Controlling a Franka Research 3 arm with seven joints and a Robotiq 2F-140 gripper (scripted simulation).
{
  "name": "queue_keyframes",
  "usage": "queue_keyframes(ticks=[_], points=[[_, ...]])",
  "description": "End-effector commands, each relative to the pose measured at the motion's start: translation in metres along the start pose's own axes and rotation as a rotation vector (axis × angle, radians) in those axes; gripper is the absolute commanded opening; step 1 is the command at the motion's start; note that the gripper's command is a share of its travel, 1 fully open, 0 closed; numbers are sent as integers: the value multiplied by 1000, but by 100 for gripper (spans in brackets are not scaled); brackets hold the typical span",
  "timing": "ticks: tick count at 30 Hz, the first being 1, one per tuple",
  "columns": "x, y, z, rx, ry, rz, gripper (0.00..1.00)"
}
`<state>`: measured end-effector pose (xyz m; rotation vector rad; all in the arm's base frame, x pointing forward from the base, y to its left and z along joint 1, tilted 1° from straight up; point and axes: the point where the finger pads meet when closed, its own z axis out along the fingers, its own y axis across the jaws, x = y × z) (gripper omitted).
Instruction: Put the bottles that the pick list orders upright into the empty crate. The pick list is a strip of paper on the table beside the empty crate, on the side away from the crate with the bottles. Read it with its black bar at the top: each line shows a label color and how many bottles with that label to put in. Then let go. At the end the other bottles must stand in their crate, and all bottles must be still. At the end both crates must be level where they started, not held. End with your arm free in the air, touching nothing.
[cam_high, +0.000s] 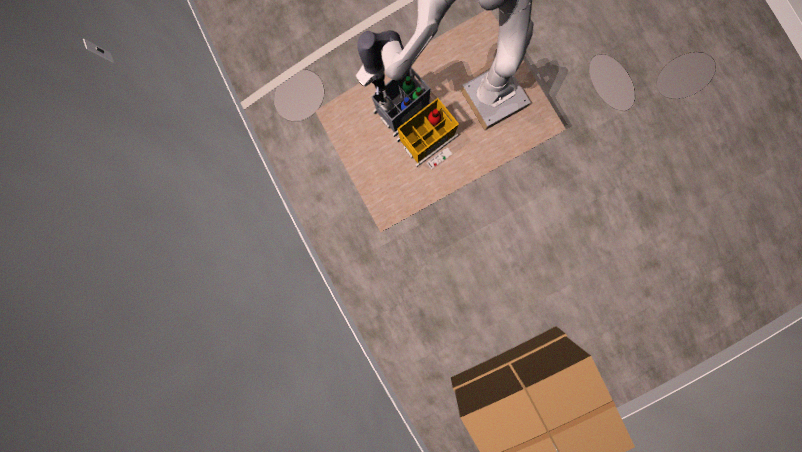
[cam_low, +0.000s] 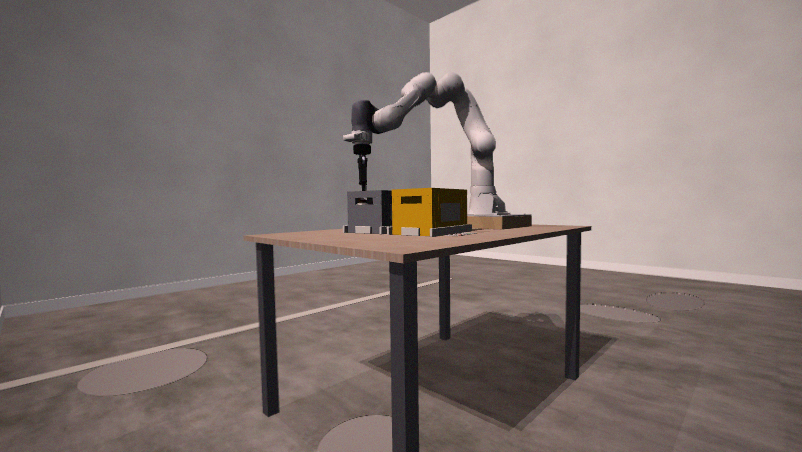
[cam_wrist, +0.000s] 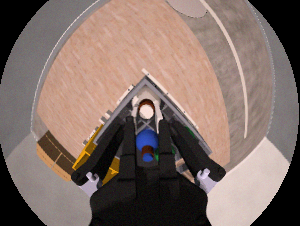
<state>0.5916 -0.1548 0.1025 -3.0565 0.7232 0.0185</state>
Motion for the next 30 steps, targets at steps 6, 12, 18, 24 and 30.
queue_keyframes(ticks=[6, 12, 18, 24, 30], points=[[0, 0, -4, 0, 1, 3, 0], [0, 0, -11, 0, 1, 3, 0], [0, 0, -21, 0, 1, 3, 0], [0, 0, -31, 0, 1, 3, 0], [0, 0, -37, 0, 1, 3, 0]])
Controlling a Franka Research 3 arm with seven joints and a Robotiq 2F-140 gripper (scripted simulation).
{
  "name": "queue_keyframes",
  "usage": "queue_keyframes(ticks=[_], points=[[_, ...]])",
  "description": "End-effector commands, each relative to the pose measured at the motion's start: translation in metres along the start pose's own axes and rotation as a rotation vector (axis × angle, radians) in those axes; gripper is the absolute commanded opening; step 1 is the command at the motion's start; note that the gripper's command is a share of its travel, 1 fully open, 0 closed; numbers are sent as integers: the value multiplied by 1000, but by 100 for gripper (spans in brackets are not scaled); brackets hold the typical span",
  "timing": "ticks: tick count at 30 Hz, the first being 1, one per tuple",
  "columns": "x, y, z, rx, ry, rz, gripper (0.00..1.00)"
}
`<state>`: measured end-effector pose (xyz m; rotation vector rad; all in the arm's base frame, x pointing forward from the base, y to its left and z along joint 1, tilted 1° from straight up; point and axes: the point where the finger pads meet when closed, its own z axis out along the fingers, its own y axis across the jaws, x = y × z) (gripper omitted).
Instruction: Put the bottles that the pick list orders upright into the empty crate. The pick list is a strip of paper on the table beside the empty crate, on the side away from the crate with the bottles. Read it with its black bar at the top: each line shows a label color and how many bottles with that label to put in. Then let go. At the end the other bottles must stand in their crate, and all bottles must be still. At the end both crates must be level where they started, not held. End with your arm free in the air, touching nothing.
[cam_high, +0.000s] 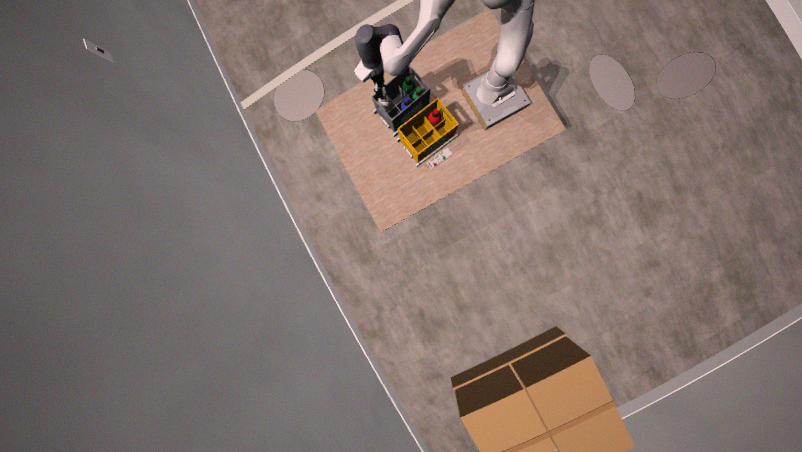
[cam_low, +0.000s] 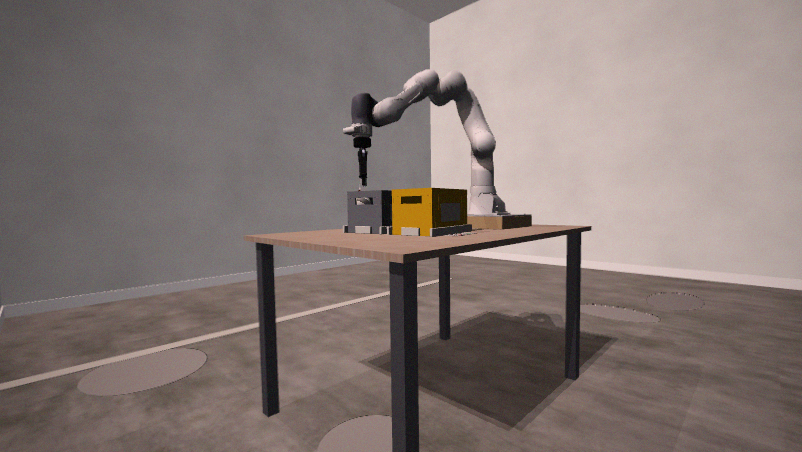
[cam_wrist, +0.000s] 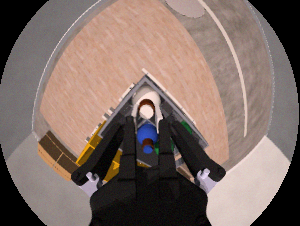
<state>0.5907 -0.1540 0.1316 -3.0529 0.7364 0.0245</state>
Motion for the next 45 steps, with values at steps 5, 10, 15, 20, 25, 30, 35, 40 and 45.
queue_keyframes(ticks=[5, 10, 15, 20, 25, 30, 35, 40, 45], points=[[1, 0, -16, 0, 4, -6, 0], [1, 0, -25, 0, 4, -6, 0], [1, 0, -31, 0, 4, -6, 0], [1, 0, -38, 0, 4, -6, 0], [1, 0, -46, 0, 4, -6, 0], [1, 0, -55, 0, 4, -6, 0], [1, 0, -60, 0, 4, -6, 0], [1, 0, -68, 0, 4, -6, 0], [1, 0, -76, 0, 4, -6, 0]])
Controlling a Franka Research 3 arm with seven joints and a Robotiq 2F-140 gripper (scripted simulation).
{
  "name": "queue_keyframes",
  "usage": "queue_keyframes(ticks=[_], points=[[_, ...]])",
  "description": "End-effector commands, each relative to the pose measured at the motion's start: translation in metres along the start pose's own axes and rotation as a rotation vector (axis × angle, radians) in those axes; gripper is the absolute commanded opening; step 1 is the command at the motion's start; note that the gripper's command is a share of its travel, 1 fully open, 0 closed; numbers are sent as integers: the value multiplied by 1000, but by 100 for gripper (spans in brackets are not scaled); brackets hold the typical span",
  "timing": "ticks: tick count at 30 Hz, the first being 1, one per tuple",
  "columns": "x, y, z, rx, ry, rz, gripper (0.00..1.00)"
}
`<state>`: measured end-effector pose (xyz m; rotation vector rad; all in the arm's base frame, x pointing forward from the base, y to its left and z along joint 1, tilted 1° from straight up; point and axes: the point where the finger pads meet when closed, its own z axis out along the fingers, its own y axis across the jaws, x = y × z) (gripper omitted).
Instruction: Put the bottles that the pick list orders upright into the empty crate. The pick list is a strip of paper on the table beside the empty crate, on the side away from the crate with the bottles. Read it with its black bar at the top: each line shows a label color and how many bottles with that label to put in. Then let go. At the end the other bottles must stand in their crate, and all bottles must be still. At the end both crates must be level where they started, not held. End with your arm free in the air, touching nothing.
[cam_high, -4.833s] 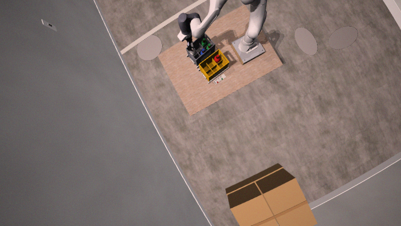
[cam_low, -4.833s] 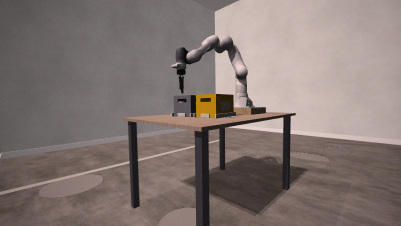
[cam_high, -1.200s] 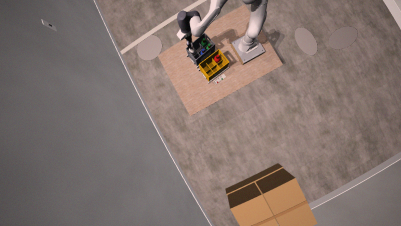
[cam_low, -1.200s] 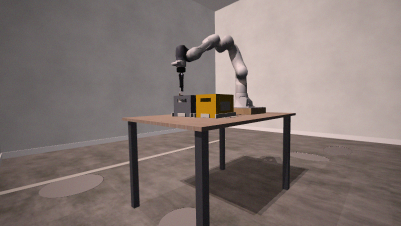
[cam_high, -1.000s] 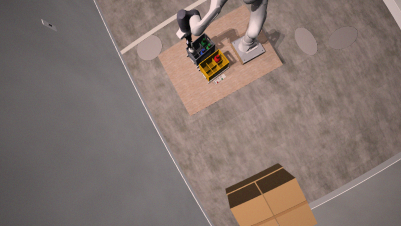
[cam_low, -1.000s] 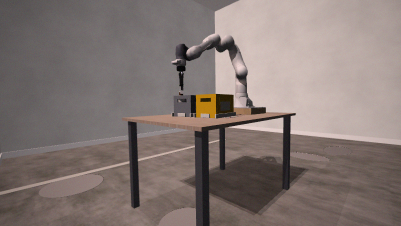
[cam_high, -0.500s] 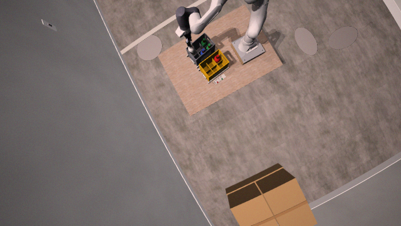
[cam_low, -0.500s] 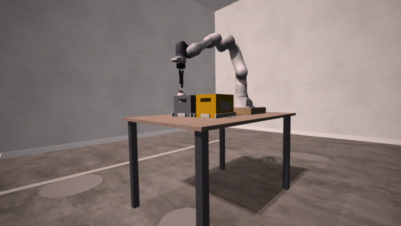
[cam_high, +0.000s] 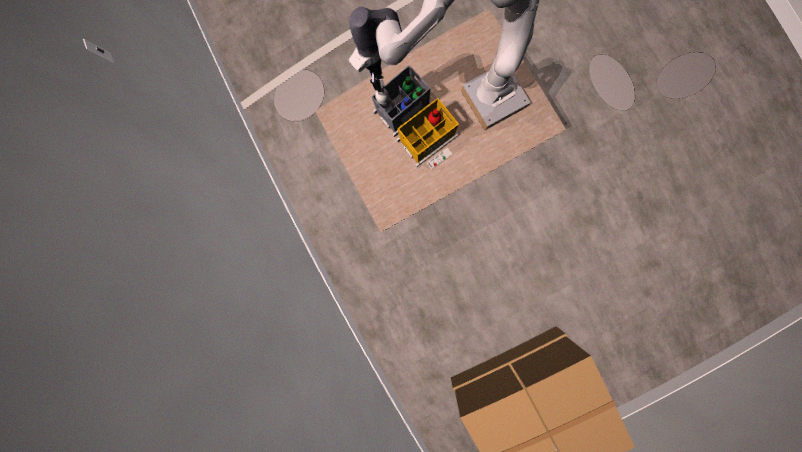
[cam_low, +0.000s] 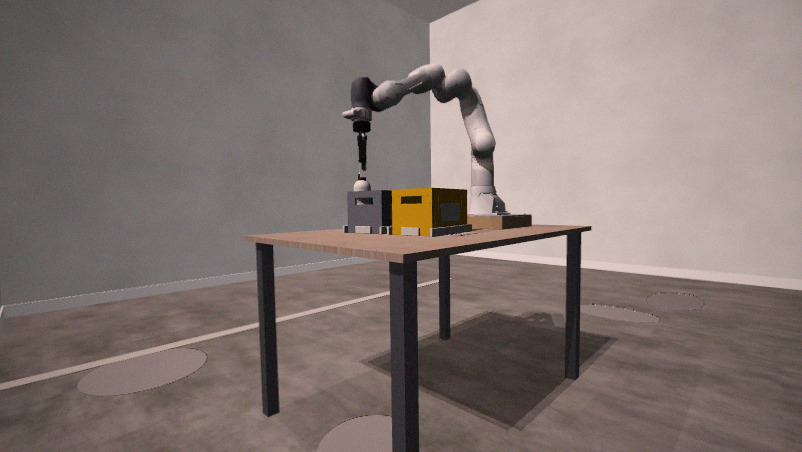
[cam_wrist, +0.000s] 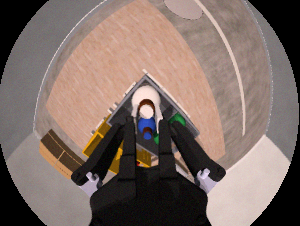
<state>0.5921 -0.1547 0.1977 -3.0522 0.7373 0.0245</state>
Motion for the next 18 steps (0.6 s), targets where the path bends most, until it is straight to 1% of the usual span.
queue_keyframes(ticks=[1, 5, 18], points=[[1, 0, -12, 0, 4, -7, 0], [1, 0, -15, 0, 4, -7, 0], [1, 0, -37, 0, 4, -7, 0]])
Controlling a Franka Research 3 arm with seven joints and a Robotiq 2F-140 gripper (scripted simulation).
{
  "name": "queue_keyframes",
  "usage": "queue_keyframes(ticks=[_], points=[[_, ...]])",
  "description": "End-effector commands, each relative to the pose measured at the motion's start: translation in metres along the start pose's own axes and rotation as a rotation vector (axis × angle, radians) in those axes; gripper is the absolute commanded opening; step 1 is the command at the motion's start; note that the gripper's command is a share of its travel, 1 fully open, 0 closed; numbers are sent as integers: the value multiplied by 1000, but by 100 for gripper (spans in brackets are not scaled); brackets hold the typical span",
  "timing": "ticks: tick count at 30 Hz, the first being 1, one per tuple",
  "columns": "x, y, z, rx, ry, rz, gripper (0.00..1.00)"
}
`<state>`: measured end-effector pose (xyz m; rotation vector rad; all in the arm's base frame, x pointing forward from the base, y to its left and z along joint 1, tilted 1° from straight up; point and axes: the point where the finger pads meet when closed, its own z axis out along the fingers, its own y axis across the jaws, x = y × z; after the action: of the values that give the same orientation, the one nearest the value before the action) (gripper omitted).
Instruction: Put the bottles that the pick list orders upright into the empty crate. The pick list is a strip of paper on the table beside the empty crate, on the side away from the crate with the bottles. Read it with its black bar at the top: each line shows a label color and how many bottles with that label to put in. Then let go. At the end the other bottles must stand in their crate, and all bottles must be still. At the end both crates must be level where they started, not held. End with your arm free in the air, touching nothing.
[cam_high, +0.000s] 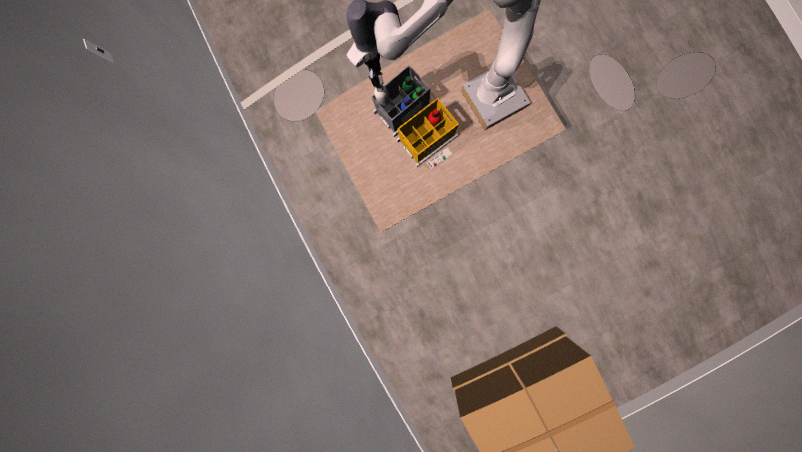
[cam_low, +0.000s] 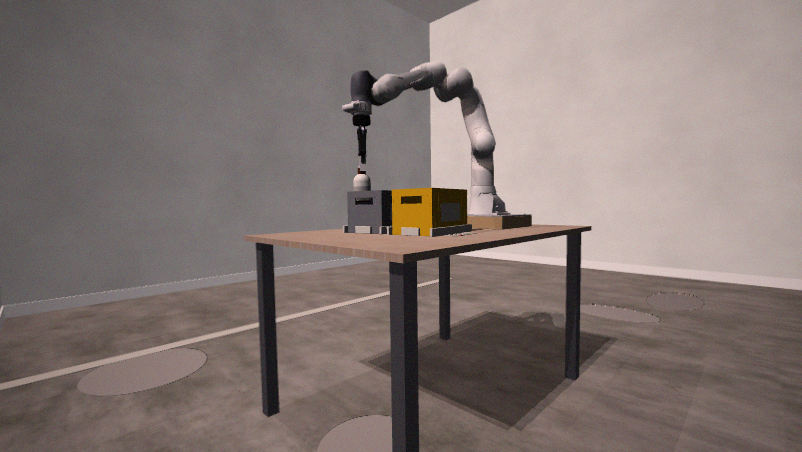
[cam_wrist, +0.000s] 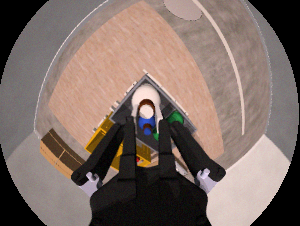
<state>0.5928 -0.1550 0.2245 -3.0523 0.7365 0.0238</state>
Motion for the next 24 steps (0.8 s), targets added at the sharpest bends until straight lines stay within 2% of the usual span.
queue_keyframes(ticks=[1, 24], points=[[0, 0, -12, 0, 4, -6, 0], [0, 0, -44, 0, 4, -6, 0]])
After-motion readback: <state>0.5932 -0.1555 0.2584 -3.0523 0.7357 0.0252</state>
